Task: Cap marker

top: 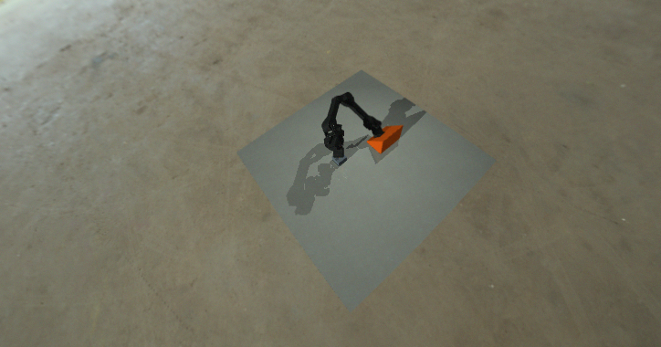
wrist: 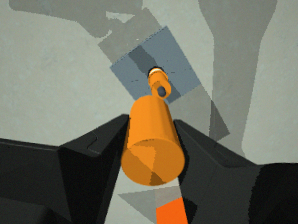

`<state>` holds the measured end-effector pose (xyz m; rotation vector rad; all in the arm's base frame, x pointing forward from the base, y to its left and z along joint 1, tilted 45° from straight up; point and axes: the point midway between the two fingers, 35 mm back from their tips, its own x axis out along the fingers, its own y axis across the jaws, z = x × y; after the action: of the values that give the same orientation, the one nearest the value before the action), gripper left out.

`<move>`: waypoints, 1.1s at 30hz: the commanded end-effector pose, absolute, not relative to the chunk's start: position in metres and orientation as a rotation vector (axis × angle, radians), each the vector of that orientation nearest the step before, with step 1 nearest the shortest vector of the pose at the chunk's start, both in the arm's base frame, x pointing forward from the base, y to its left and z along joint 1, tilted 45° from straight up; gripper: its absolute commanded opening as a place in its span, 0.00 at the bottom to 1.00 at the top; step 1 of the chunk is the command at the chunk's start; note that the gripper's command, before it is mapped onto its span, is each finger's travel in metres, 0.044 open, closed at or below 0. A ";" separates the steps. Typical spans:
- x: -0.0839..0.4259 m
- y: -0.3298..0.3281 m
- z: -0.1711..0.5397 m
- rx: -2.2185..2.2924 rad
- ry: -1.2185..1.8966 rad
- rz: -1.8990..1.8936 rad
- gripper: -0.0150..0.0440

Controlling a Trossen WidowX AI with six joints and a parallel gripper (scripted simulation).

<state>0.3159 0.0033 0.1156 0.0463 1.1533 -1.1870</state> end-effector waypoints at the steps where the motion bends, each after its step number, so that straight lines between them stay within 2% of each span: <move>1: 0.318 -0.001 0.131 0.047 1.145 -1.182 0.25; 33: 0.317 -0.027 0.104 0.048 1.144 -1.182 0.25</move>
<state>0.3182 -0.0230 0.1084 0.0573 1.1431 -1.1818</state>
